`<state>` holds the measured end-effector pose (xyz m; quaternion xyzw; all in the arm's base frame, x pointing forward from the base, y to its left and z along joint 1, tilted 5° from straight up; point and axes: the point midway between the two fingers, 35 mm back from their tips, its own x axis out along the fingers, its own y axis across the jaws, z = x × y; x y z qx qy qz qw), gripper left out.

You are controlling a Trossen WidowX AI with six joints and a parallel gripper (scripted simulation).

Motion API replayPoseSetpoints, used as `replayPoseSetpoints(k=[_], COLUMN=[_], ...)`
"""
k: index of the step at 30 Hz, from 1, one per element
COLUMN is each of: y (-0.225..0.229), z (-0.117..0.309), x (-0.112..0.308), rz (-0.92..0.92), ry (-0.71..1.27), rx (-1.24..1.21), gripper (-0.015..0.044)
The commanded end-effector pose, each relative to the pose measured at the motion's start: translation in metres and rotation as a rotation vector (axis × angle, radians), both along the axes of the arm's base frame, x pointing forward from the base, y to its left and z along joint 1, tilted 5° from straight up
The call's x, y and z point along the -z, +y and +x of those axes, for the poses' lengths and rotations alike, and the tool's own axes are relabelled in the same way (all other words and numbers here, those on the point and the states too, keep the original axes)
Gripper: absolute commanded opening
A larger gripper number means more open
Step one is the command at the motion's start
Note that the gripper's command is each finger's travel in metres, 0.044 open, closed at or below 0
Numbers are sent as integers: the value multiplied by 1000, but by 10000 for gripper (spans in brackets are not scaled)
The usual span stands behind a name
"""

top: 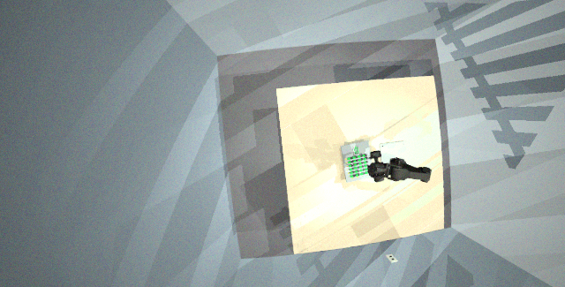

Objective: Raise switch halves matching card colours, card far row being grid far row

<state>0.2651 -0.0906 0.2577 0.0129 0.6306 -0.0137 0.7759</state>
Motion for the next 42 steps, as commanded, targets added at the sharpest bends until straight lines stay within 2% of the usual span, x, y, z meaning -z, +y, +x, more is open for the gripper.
replayPoseSetpoints(k=[1,8,15,20,42], y=[1,49,54,53,53], z=[3,81,86,93,98], x=[2,70,76,110,132], rz=[0,-5,-6,-5,-5], ry=[0,7,7,32,32], rx=[0,-10,-10,-10,-10], gripper=[374,190,6,0,0])
